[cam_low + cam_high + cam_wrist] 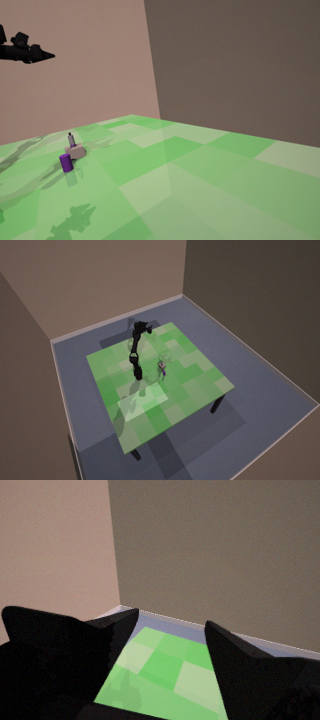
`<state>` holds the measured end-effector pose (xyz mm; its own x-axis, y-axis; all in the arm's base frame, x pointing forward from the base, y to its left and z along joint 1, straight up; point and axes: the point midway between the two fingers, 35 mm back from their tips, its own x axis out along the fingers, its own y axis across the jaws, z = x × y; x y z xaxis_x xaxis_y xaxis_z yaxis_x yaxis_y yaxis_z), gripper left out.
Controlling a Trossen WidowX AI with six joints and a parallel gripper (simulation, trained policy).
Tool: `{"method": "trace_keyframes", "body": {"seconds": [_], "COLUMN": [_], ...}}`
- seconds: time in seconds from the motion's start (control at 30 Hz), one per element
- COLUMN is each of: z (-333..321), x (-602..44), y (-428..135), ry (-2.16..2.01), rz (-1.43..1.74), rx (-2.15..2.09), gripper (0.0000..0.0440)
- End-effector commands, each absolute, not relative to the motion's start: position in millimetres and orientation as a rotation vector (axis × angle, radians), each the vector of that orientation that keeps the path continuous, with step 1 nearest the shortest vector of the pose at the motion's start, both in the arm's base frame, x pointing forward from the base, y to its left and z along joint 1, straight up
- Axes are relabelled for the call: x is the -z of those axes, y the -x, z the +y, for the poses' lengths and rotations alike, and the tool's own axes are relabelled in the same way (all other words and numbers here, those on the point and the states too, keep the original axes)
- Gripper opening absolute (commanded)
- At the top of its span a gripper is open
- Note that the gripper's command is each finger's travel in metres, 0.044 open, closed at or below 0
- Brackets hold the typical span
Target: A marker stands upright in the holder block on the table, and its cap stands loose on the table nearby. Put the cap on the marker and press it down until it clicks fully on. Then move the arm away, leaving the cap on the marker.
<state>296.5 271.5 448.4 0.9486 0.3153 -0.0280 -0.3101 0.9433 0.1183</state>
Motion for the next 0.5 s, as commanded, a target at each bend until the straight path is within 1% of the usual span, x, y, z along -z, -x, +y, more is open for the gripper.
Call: {"method": "trace_keyframes", "body": {"seconds": [0.0, 0.47], "z": [267, 239], "x": [-446, -431], "y": [-298, -308], "ry": [-0.12, -0.144], "rz": [0.069, 0.177], "rx": [-0.323, -0.299], "gripper": [0.0321, 0.0333]}}
